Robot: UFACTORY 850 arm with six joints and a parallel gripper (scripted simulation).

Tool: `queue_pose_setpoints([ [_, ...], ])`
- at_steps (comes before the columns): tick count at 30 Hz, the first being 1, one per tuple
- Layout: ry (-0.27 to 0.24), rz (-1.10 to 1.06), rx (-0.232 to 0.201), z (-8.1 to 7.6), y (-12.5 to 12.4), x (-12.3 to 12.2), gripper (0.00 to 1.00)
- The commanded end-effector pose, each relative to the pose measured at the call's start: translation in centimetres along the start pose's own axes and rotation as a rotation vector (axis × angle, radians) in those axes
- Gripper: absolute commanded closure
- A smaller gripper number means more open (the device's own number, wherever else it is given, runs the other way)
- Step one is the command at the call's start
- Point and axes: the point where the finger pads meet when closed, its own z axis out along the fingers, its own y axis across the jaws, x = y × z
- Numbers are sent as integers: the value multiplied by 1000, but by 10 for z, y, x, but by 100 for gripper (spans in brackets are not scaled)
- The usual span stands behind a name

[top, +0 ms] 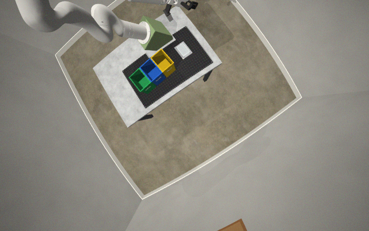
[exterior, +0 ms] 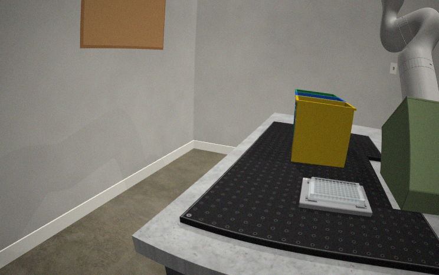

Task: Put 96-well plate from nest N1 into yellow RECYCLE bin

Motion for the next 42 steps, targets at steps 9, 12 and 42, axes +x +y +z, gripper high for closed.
queue_pose_setpoints([
  [9,115,-194,-68,34,16,30,0],
  [12,130,-219,-78,44,21,40,0],
  [42,361,-648,-276,108,57,126,0],
])
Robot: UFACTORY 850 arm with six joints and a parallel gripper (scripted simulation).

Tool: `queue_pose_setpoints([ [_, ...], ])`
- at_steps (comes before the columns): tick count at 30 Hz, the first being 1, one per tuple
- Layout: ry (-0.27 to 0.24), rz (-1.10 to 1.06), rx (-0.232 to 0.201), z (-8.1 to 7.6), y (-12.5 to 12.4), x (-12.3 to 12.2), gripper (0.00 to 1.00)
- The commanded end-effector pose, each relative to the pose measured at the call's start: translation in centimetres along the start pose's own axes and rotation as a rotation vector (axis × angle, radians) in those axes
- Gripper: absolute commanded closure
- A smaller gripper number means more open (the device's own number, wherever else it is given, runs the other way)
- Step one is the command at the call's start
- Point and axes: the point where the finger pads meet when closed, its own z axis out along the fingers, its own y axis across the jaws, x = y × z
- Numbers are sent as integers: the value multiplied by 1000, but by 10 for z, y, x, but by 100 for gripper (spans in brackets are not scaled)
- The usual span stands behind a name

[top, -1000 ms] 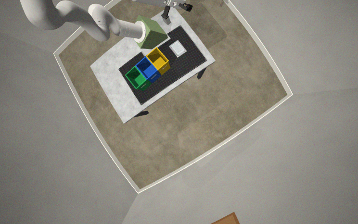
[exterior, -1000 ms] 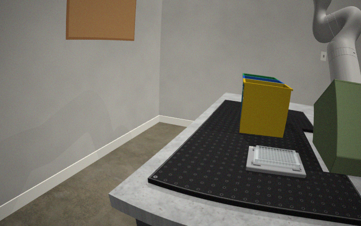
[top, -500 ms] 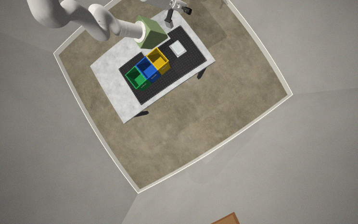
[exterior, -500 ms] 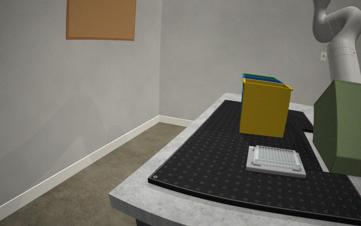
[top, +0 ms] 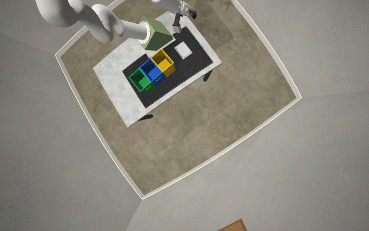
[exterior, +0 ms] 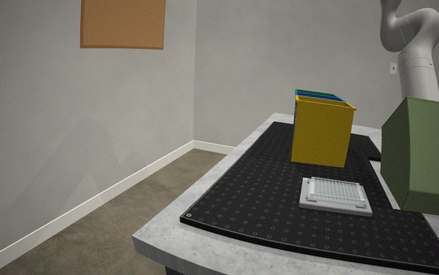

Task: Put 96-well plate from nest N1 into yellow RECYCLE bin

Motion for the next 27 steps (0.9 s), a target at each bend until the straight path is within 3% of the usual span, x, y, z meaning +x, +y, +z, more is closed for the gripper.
queue_pose_setpoints([
  [1,40,-81,-36,16,9,7,0],
  [3,40,-81,-36,20,11,9,0],
  [6,78,-165,-76,31,18,15,0],
  [11,90,-192,-89,41,25,20,0],
  [15,137,-303,-144,56,35,29,0],
  [18,137,-303,-144,62,39,33,0],
  [22,180,-414,-200,76,48,43,0],
  [25,180,-414,-200,80,51,45,0],
  [27,201,-471,-229,87,56,50,0],
])
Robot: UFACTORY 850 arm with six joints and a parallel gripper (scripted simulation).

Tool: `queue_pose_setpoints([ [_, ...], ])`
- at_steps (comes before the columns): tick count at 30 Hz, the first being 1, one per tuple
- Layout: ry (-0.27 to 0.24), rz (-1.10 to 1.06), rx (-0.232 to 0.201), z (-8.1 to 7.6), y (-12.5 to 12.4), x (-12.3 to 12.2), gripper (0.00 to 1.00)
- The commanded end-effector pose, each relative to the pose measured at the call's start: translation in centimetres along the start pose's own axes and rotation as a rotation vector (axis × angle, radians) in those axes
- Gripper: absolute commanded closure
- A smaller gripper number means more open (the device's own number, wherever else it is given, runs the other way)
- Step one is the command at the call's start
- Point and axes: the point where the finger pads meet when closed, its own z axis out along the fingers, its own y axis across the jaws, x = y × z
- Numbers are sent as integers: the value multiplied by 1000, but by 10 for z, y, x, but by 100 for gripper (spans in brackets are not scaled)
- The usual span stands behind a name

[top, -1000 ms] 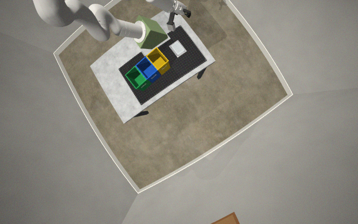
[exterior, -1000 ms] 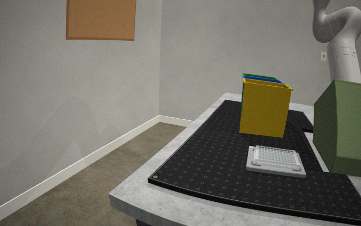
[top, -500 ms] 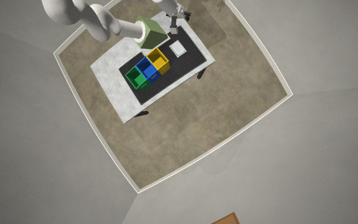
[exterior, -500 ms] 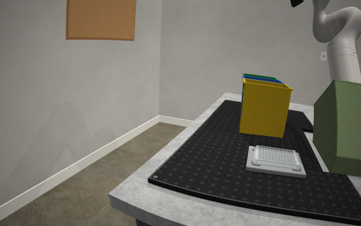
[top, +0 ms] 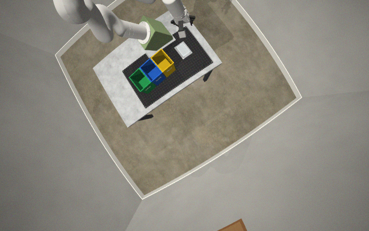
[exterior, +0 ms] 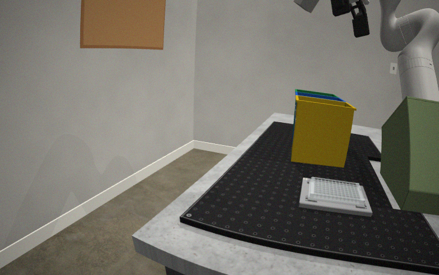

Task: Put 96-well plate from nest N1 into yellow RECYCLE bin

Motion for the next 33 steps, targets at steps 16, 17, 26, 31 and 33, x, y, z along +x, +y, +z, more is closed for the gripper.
queue_pose_setpoints([
  [16,111,-319,-152,58,32,15,0],
  [17,119,-347,-166,63,35,16,0],
  [26,167,-521,-249,93,53,27,0],
  [31,182,-579,-276,103,59,30,0],
  [33,182,-579,-276,103,59,30,0],
])
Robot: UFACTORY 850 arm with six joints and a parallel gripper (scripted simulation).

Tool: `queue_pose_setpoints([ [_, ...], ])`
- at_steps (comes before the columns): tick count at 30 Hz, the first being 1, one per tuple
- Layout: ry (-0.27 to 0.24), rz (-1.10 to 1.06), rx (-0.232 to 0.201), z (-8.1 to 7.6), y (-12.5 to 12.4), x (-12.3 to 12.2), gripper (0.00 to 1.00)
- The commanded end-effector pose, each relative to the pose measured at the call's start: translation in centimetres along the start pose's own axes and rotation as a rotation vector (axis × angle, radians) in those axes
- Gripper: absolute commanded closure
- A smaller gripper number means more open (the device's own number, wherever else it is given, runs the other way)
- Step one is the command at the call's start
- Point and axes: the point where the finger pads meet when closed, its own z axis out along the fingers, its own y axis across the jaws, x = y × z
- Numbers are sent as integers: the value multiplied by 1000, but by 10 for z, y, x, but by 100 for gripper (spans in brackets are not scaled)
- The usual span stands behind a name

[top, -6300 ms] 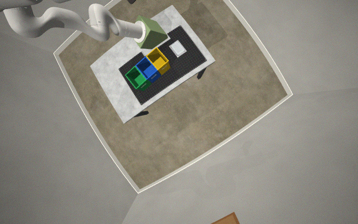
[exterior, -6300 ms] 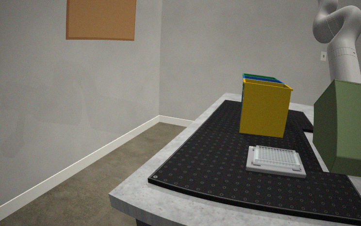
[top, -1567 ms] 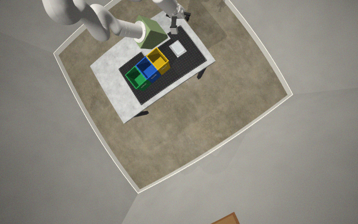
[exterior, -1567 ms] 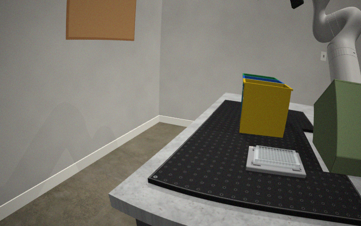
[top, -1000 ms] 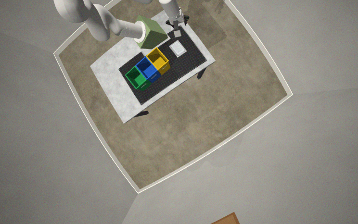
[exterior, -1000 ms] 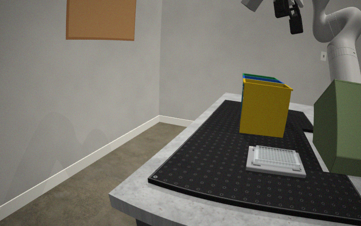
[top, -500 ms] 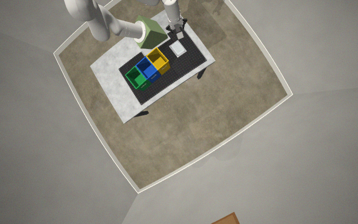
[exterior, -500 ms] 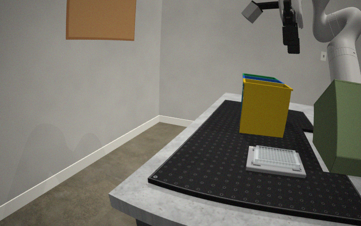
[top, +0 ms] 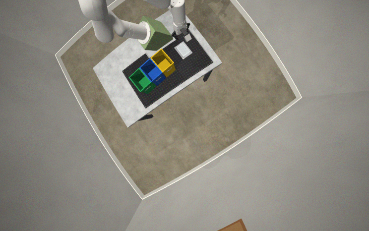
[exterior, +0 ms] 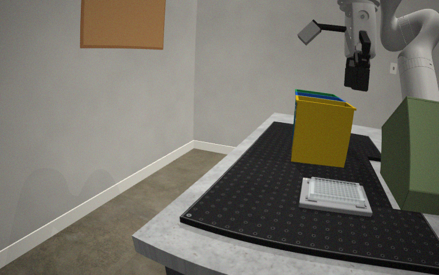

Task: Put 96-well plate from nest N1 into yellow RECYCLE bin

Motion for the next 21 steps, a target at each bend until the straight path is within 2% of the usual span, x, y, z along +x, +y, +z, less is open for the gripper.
queue_pose_setpoints([
  [1,7,-9,-2,1,0,1,0],
  [10,7,-9,-2,1,0,1,0],
  [21,7,-9,-2,16,0,1,0],
])
